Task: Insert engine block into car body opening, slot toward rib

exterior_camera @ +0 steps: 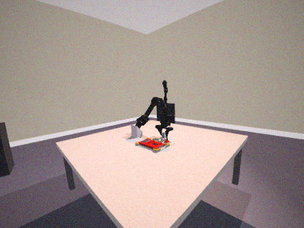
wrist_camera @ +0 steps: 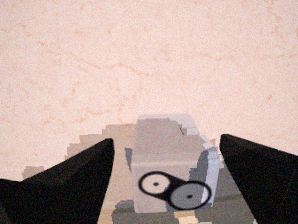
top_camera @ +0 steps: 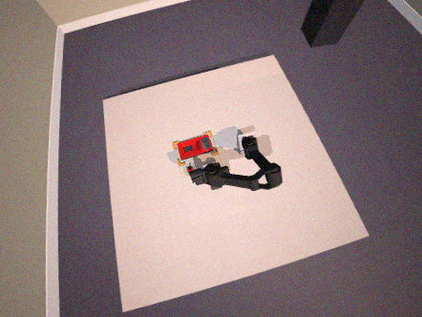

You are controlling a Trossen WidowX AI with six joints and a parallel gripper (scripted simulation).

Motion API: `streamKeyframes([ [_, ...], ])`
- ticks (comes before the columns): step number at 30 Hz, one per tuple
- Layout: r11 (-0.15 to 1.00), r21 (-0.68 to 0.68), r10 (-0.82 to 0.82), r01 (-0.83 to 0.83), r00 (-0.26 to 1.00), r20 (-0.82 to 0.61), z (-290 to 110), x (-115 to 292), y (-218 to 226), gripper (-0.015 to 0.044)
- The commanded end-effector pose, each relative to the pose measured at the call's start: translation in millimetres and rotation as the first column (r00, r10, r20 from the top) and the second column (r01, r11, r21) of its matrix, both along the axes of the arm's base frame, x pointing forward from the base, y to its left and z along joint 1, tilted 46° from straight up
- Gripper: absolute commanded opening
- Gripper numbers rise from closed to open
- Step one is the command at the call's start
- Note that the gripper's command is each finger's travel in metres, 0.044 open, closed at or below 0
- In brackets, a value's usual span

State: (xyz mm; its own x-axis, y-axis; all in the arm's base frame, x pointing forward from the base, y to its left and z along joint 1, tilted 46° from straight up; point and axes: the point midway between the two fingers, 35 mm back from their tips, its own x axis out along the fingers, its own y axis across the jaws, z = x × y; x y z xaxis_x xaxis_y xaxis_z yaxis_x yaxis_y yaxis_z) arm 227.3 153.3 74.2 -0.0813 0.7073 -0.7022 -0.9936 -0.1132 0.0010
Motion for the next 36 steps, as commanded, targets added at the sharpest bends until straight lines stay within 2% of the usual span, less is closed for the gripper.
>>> streamKeyframes([
  [1,1.0,0.003,-0.002,0.002,1.0,-0.007,-1.0,-1.4,0.6,0.023],
  [3,1.0,0.003,-0.002,0.002,1.0,-0.007,-1.0,-1.4,0.6,0.0177],
  [11,1.0,0.003,-0.002,0.002,1.0,-0.007,-1.0,-1.4,0.6,0.0124],
  [16,1.0,0.003,-0.019,0.019,1.0,0.009,2.5,4.0,-3.9,0.0],
  [36,0.999,-0.019,-0.039,0.039,0.999,0.028,34.6,19.7,-43.5,0.0],
])
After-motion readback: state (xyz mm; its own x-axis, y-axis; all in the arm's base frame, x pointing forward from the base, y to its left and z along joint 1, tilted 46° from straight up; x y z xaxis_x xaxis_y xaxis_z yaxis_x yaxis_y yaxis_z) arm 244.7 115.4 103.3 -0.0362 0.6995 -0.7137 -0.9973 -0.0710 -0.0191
